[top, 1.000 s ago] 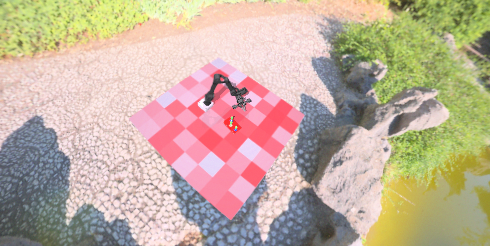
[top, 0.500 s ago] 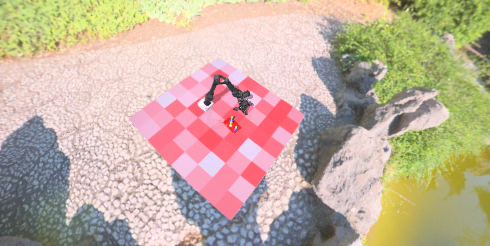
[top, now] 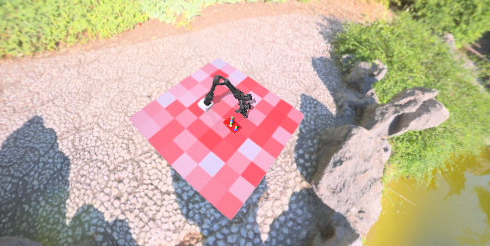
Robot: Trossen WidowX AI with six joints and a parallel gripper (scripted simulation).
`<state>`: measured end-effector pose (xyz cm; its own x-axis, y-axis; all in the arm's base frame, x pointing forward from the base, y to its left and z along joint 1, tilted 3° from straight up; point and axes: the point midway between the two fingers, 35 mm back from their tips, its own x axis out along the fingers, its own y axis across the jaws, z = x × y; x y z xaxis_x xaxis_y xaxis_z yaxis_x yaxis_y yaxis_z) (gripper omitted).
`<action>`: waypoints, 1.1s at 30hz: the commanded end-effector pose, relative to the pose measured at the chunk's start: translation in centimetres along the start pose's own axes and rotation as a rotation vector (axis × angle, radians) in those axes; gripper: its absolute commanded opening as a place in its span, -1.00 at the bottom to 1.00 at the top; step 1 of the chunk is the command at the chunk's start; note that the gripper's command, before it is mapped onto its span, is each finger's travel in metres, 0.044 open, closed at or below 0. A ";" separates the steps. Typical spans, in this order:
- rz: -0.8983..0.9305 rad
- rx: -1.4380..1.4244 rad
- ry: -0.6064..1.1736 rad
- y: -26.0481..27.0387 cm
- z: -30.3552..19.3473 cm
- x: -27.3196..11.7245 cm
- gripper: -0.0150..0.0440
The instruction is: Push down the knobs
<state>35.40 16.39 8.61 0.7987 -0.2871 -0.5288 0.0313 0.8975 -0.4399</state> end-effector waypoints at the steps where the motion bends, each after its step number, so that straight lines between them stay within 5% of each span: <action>1: 0.020 -0.142 0.052 -0.7 0.0 0.7 -0.49; 33: 0.398 -1.104 0.299 -7.7 -0.9 2.9 -0.49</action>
<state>37.10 9.10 9.59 0.5015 -0.2665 -0.8231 -0.7687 0.2994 -0.5653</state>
